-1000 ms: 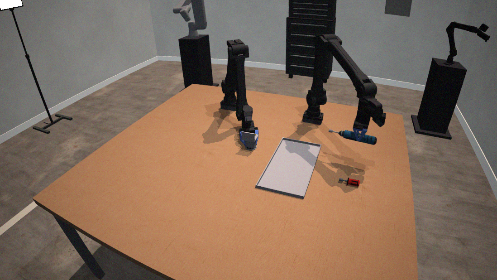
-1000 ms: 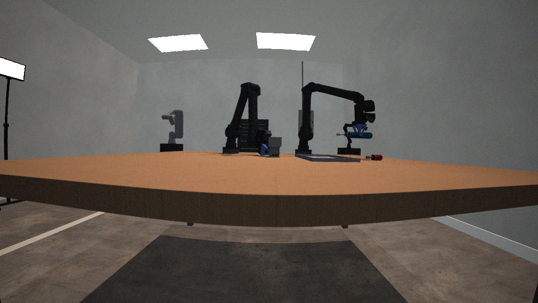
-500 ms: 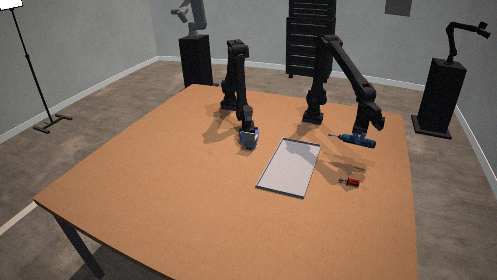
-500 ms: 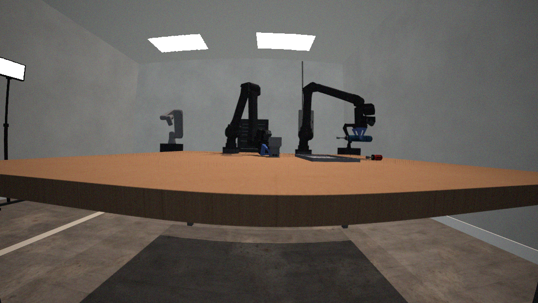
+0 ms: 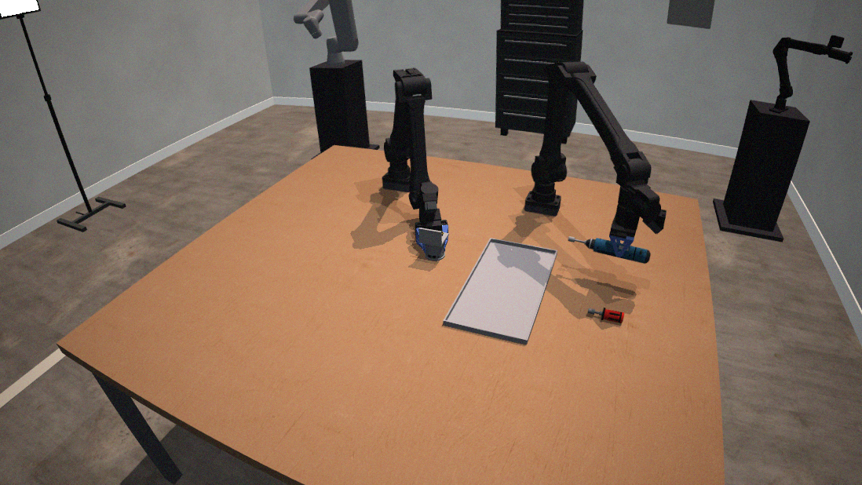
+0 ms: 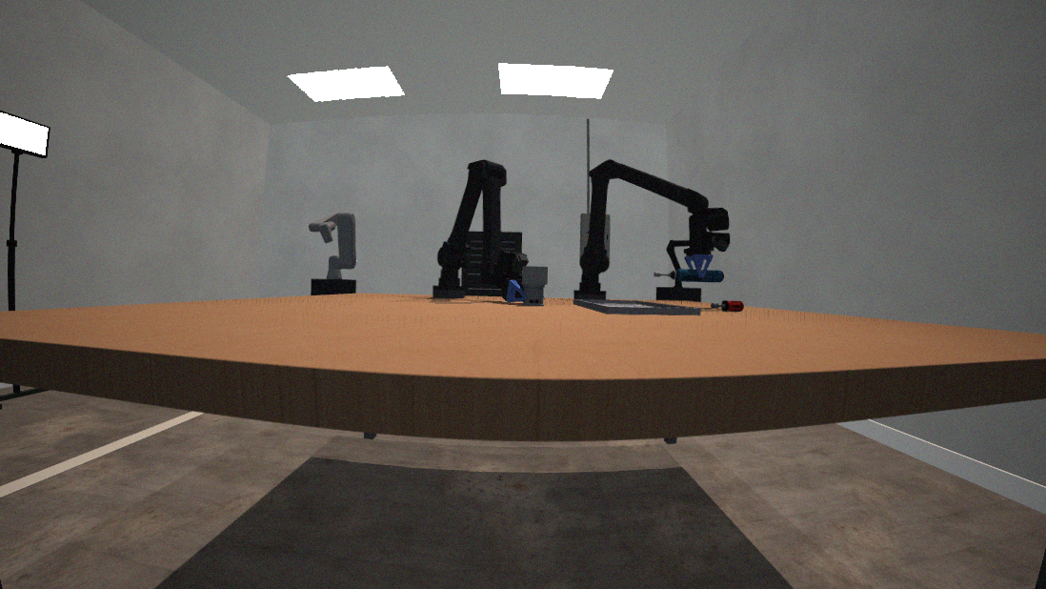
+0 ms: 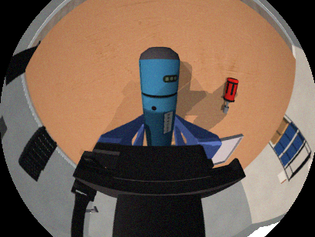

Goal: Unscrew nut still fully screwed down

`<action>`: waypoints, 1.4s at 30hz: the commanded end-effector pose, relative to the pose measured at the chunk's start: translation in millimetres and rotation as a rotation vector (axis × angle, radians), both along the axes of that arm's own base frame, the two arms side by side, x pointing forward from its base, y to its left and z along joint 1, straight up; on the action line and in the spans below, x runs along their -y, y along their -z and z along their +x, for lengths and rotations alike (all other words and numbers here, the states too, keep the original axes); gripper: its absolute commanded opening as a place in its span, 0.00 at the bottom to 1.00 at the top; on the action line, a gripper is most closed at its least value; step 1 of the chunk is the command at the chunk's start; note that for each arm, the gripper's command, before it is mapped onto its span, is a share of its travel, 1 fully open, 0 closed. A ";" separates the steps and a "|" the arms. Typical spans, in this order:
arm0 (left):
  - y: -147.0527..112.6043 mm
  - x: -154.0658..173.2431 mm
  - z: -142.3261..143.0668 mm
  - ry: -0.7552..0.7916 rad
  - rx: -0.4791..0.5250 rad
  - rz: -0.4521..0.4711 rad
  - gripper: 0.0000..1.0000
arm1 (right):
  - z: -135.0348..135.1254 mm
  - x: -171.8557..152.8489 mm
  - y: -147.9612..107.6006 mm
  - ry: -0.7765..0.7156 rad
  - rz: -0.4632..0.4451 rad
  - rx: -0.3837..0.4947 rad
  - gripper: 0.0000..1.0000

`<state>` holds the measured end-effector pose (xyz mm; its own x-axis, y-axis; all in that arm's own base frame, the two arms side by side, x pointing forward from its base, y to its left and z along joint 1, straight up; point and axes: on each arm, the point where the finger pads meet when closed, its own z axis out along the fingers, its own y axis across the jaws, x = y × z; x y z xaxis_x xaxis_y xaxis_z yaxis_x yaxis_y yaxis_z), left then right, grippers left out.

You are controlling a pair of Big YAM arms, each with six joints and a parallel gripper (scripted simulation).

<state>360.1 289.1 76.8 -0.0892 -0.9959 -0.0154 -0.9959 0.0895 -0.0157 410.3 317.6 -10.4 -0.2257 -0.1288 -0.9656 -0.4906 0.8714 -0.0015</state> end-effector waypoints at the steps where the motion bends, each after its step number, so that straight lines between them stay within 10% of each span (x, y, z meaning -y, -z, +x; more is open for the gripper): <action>1: 10.9 4.6 5.7 0.011 0.000 -0.001 0.42 | -3.5 3.0 16.3 -0.001 -0.033 -0.027 0.59; 42: 51.8 4.0 6.4 0.011 0.013 0.008 0.42 | -3.5 3.0 16.3 -0.001 -0.033 -0.027 0.59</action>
<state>360.5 289.4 24.7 -0.0892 -0.9959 -0.0157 -0.9959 0.0895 -0.0161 410.3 317.6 -10.4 -0.2257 -0.1288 -0.9656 -0.4906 0.8714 -0.0015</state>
